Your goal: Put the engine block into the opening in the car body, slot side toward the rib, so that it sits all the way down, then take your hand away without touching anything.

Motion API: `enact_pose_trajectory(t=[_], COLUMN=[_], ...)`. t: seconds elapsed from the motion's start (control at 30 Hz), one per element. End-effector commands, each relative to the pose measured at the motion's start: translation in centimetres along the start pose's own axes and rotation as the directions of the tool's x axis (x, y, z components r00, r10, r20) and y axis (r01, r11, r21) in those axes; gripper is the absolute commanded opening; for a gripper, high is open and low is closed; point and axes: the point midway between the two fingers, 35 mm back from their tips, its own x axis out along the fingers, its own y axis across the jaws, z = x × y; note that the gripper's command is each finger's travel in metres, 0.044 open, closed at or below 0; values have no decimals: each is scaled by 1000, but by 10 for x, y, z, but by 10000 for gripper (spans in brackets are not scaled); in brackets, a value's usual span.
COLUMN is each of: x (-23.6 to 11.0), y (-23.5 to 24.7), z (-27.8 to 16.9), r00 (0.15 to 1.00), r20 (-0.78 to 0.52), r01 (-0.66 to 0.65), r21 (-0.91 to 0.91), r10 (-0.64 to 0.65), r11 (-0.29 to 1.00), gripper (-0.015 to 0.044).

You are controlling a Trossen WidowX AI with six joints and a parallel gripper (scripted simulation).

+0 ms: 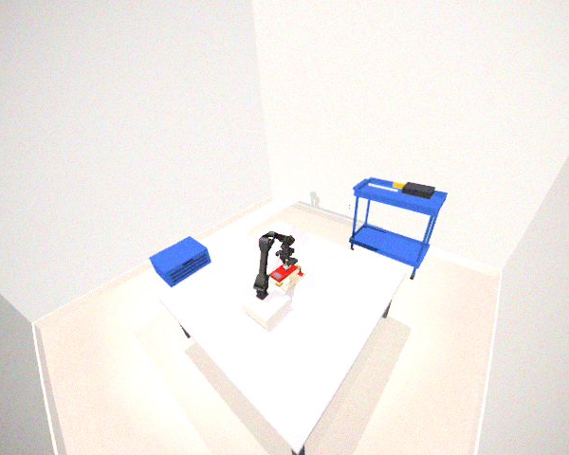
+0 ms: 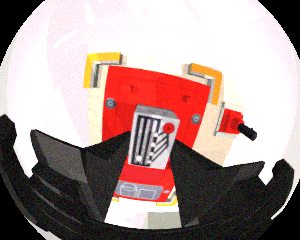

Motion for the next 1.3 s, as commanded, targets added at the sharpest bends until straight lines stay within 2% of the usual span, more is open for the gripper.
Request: enact_pose_trajectory(t=[0.0, 1.03, 1.27], x=[1, 6, 5], y=[-1, 0, 0], z=[0, 0, 0], r00=[1000, 1000, 1000], r20=[0, 0, 0], r01=[3, 3, 0], r21=[-6, -5, -1], r10=[-3, -3, 0], r11=[1000, 1000, 1000], gripper=[159, 159, 343])
